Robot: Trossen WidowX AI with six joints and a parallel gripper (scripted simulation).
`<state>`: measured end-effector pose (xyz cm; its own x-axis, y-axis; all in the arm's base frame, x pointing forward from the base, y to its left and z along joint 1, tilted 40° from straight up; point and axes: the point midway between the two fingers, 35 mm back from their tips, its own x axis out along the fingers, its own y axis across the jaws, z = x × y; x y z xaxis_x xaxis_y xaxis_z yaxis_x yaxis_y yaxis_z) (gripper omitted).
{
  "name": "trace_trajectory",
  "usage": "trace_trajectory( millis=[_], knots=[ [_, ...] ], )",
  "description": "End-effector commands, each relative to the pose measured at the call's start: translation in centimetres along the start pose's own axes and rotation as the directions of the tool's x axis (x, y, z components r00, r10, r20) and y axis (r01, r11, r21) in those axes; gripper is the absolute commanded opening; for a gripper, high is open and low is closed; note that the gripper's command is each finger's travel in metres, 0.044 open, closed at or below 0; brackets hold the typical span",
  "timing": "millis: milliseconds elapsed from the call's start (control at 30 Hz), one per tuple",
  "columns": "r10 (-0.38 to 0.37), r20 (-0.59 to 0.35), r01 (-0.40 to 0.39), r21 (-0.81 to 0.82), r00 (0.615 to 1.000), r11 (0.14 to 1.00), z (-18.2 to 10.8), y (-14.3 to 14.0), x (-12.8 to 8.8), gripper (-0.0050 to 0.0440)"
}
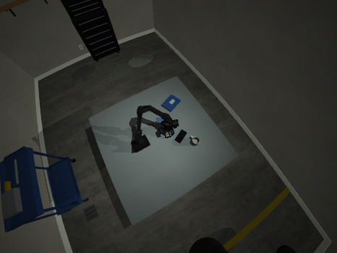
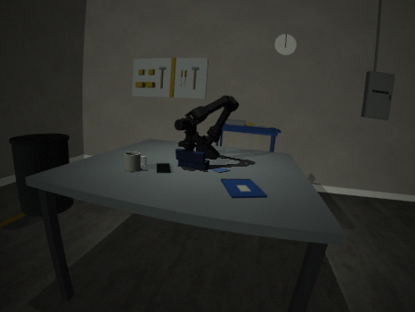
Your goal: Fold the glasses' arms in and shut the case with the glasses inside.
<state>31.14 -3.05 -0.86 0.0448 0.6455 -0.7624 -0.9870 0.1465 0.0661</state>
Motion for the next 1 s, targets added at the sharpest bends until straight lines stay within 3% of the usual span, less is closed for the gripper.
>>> trace_trajectory(
  millis=[0, 967],
  knots=[
    [0.008, -0.001, -0.008, 0.001, 1.0, 1.0, -0.6, 0.1, 0.3, 0.0],
    [0.008, -0.001, -0.008, 0.001, 1.0, 1.0, -2.2, 0.2, 0.3, 0.0]
  ],
)
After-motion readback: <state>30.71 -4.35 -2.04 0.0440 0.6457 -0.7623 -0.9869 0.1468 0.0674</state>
